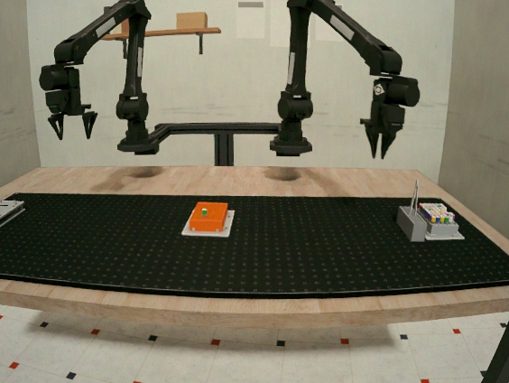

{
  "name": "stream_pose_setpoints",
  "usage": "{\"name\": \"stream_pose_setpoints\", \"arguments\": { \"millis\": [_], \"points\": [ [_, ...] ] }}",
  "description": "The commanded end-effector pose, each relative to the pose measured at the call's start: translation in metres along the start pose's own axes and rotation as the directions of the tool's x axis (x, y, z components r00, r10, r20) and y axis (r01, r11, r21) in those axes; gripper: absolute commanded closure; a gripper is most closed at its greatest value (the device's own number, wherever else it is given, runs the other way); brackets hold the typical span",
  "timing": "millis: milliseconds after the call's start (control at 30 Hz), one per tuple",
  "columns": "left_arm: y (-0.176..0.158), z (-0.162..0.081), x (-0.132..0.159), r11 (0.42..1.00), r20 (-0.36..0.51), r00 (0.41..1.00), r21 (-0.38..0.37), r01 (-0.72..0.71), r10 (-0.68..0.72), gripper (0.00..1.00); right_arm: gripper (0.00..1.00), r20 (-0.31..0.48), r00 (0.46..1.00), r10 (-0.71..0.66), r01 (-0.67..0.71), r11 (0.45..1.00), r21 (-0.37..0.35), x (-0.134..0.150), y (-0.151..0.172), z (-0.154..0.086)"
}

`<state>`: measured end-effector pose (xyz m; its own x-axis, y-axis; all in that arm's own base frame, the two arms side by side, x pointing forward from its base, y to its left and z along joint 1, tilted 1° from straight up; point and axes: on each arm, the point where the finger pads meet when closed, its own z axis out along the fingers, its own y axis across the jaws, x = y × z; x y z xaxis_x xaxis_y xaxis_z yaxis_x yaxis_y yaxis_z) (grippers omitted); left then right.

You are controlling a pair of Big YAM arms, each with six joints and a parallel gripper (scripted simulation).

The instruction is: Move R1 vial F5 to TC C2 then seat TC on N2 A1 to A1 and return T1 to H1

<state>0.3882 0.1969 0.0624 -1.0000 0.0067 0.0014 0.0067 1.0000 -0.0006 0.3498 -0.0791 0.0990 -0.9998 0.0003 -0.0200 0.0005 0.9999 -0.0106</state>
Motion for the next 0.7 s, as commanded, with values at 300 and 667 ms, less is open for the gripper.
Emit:
{"name": "stream_pose_setpoints", "arguments": {
  "millis": [300, 667],
  "points": [
    [-0.041, -0.024, 0.008, 1.000, 0.027, 1.000, -0.017, 0.006, -0.006, 0.76, 0.00, -0.014, 1.000, -0.008, 0.008, 1.000, -0.004, -0.001, 0.000, 0.000],
    [-0.082, -0.033, 0.025, 1.000, 0.023, 1.000, -0.014, 0.006, -0.006, 0.76, 0.00, -0.014, 1.000, -0.008, 0.008, 1.000, -0.004, -0.001, 0.000, 0.000]
  ]
}}
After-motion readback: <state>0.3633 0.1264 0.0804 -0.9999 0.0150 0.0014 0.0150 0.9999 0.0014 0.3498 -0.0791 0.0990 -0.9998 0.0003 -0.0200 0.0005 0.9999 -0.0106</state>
